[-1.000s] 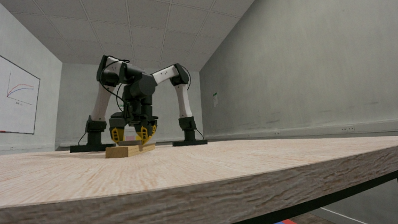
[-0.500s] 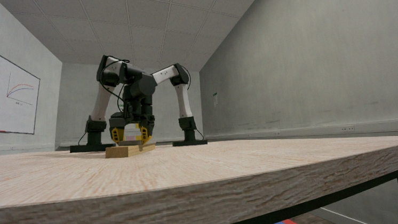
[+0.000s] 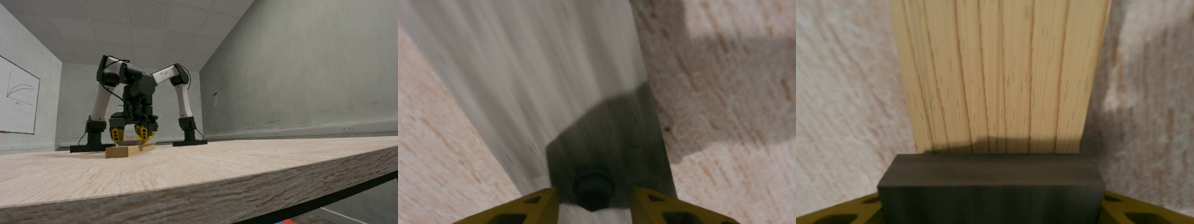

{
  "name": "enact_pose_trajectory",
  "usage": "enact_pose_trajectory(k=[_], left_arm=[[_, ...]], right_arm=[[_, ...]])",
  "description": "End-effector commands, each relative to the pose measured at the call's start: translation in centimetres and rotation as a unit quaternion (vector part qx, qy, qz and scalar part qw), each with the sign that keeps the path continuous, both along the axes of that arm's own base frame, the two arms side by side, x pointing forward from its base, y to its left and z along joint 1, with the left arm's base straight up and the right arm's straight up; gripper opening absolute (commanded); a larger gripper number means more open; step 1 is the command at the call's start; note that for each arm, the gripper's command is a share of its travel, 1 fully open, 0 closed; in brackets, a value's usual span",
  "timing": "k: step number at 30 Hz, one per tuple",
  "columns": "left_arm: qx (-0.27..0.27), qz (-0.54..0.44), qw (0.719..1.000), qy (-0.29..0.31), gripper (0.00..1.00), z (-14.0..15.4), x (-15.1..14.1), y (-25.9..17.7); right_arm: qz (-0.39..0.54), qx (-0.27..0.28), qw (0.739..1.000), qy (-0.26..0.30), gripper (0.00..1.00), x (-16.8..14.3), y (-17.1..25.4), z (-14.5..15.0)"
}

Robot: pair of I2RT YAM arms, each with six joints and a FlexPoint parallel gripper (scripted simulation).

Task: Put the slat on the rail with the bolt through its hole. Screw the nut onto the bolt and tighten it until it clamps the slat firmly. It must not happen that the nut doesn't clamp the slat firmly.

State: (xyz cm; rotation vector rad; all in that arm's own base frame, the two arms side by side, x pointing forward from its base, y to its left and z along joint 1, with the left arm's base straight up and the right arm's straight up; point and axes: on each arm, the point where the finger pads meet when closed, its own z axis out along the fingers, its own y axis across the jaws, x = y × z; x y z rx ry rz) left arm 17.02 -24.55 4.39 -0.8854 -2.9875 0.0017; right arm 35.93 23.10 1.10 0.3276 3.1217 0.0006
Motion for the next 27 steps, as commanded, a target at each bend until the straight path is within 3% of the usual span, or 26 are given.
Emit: enact_pose_trajectory(k=[1, 10, 27], left_arm=[[-0.012, 0.173, 0.985, -0.02, 0.36, 1.65, 0.63, -0.55], [-0.011, 0.42, 0.907, -0.019, 0.36, 1.73, 0.6, -0.54], [-0.011, 0.421, 0.907, -0.019, 0.36, 1.73, 0.58, -0.56]], right_arm=[[-0.001, 0.006, 1.0, -0.01, 0.67, 0.36, 0.23, 0.69], [-0.001, 0.006, 1.0, -0.01, 0.67, 0.36, 0.23, 0.69], [-0.001, 0.006, 1.0, -0.01, 0.67, 0.36, 0.23, 0.69]])
